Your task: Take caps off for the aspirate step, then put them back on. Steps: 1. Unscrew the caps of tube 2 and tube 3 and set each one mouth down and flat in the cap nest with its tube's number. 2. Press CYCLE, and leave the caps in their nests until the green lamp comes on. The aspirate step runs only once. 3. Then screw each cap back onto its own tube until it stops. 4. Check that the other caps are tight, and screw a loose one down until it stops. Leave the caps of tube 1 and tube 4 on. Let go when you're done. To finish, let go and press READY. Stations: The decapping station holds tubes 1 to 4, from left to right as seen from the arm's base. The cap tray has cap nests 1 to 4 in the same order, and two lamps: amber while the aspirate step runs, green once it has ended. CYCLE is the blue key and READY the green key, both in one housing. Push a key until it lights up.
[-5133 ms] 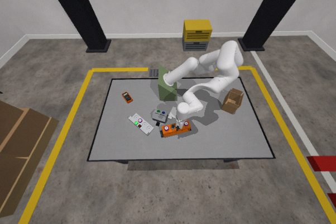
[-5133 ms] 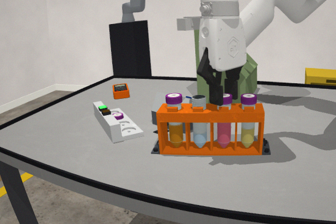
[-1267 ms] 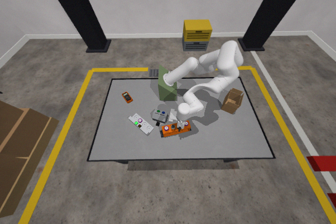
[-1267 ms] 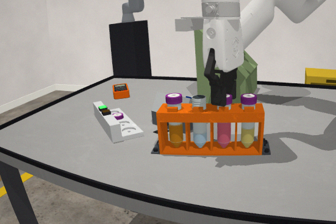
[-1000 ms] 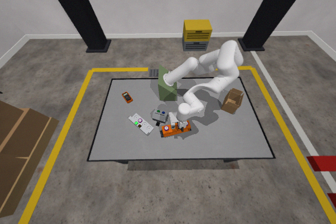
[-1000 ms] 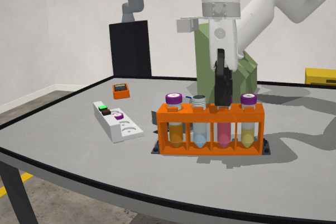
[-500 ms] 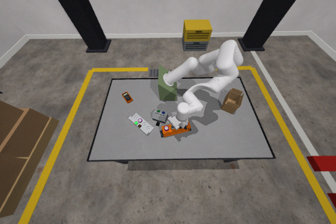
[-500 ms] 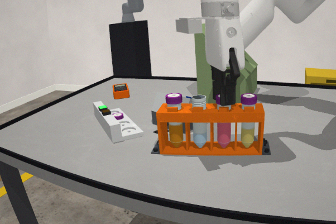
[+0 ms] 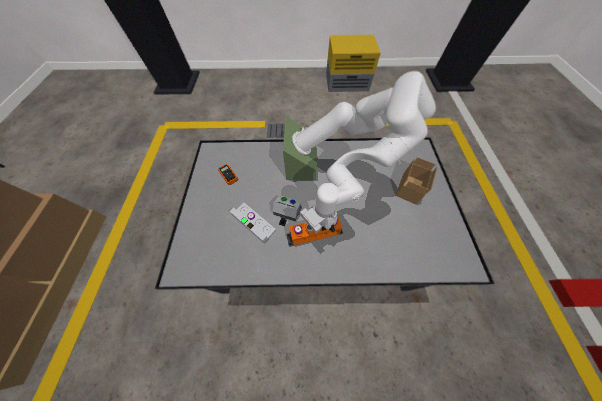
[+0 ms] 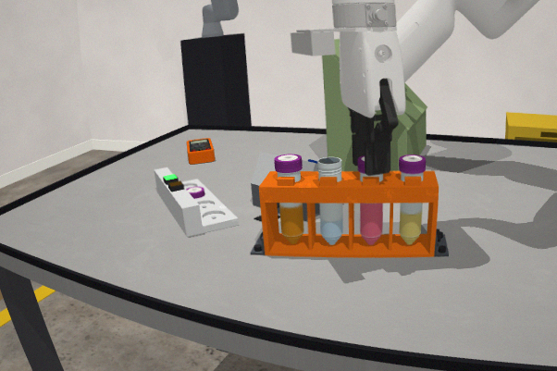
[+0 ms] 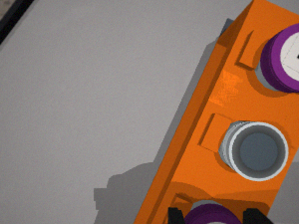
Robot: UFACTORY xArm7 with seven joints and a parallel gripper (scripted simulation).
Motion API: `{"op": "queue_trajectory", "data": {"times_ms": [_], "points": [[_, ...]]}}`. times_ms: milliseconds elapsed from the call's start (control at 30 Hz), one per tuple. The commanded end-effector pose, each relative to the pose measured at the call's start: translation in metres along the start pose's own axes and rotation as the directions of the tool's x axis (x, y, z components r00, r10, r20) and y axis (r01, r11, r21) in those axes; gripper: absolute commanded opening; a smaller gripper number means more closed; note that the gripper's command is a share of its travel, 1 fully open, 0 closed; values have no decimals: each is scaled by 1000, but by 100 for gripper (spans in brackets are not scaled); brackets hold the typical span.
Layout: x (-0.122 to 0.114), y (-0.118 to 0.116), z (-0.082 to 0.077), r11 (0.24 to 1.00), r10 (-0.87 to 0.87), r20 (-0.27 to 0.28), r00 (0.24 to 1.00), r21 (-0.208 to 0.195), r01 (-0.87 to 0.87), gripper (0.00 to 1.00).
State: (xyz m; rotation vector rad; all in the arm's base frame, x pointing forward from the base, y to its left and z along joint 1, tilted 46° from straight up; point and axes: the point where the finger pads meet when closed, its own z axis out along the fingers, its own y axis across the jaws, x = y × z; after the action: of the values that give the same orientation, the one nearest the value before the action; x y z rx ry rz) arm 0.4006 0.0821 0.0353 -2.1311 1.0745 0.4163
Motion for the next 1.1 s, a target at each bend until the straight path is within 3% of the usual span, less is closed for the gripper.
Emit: {"op": "queue_trajectory", "data": {"times_ms": [0, 300, 367, 533, 767, 800, 1067], "points": [[1, -1, -2, 989, 145, -4, 989, 3, -145, 0], [1, -1, -1, 832, 554, -2, 832, 5, -554, 0], [1, -1, -1, 832, 554, -2, 832, 5, -554, 0], [1, -1, -1, 663, 748, 0, 663, 5, -748, 0], [1, -1, -1, 657, 754, 0, 657, 5, -754, 0], [1, -1, -1, 657, 754, 0, 657, 5, -754, 46], [1, -1, -1, 657, 754, 0, 657, 5, -754, 46]]}}
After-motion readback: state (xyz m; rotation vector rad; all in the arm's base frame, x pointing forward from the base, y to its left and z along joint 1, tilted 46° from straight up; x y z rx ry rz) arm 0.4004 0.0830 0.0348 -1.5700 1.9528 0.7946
